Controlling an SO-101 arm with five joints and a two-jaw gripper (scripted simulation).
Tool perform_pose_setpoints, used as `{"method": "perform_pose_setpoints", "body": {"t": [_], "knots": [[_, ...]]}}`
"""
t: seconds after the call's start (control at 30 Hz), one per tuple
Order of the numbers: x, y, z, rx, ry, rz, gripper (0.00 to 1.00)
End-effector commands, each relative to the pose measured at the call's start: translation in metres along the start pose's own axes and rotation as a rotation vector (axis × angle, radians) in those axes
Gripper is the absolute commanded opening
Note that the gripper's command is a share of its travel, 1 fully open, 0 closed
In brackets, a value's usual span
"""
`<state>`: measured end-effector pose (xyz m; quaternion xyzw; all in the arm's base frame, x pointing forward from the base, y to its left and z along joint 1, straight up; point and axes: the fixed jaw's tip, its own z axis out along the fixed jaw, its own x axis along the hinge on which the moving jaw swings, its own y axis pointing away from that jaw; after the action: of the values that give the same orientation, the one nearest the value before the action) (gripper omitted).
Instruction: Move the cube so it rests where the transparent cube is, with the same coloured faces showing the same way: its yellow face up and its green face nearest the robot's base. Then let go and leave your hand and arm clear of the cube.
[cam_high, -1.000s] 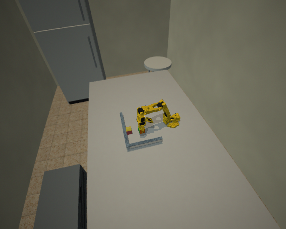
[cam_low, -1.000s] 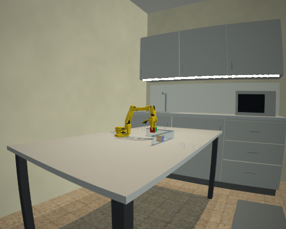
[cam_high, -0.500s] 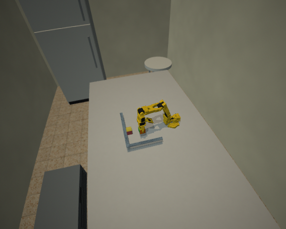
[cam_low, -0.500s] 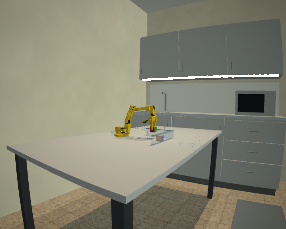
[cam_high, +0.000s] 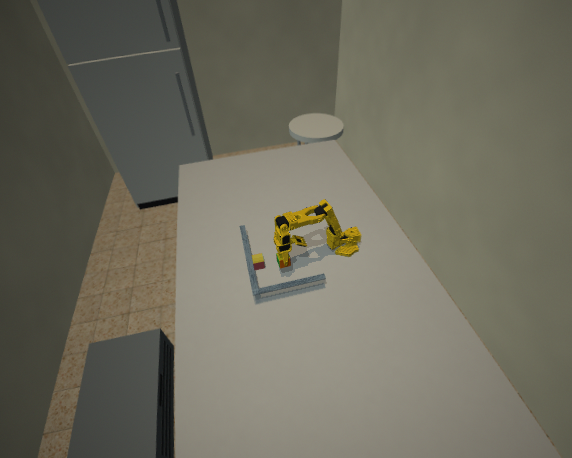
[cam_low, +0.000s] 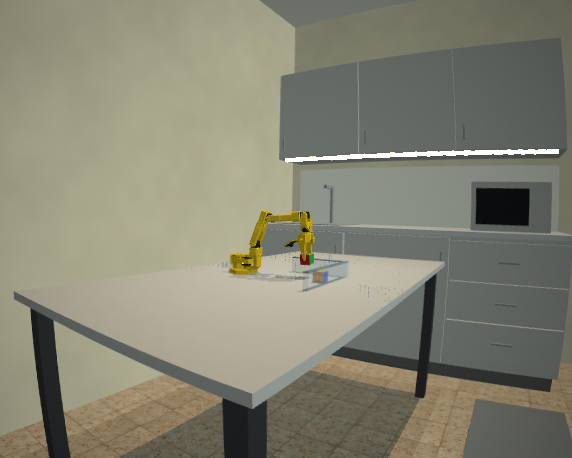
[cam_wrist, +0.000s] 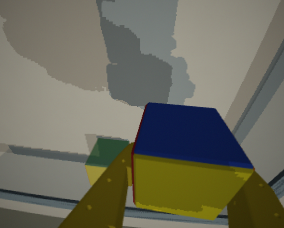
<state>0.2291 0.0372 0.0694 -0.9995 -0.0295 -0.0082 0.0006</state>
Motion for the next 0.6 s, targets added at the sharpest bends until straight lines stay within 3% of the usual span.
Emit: {"method": "perform_pose_setpoints", "body": {"t": [0.0, 0.57], "knots": [[0.0052, -0.0012, -0.0117, 0.01, 0.06, 0.008, 0.22], [0.0054, -0.0009, -0.0116, 0.011, 0.061, 0.041, 0.22]]}}
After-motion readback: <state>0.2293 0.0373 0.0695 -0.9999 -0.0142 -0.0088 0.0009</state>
